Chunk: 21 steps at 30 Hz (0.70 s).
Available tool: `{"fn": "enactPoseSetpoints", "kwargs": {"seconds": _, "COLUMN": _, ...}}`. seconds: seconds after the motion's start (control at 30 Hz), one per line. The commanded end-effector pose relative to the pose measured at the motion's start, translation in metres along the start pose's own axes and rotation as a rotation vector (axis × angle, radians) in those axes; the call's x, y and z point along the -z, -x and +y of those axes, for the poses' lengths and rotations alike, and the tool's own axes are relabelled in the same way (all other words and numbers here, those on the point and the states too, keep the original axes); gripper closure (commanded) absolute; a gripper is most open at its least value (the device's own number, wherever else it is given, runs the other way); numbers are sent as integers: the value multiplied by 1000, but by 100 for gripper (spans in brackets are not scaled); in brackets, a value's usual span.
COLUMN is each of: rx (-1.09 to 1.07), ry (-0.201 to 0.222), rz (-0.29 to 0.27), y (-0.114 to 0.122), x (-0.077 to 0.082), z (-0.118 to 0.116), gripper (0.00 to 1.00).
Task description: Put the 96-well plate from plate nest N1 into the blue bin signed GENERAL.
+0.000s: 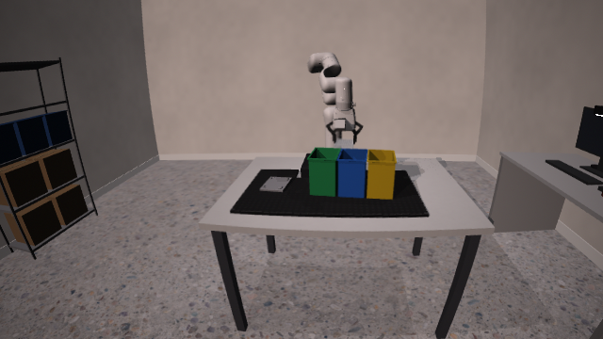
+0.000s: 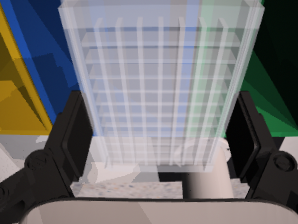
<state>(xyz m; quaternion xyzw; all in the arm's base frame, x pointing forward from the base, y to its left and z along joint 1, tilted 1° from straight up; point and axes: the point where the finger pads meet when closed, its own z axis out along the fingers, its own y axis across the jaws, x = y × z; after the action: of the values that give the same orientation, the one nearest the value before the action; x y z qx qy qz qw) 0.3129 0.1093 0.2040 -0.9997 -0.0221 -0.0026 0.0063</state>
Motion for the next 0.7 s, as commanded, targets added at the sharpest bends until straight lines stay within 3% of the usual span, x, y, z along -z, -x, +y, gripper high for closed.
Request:
{"fn": "enactPoseSetpoints", "kwargs": {"seconds": 0.0, "rx": 0, "ry": -1, "rz": 4, "y": -2, "x": 1, "z": -19, "gripper": 100}}
{"fn": "enactPoseSetpoints", "kwargs": {"seconds": 0.23, "rx": 0, "ry": -1, "rz": 4, "y": -2, "x": 0, "z": -41, "gripper": 100}}
{"fn": "enactPoseSetpoints", "kwargs": {"seconds": 0.67, "rx": 0, "ry": -1, "rz": 4, "y": -2, "x": 0, "z": -42, "gripper": 100}}
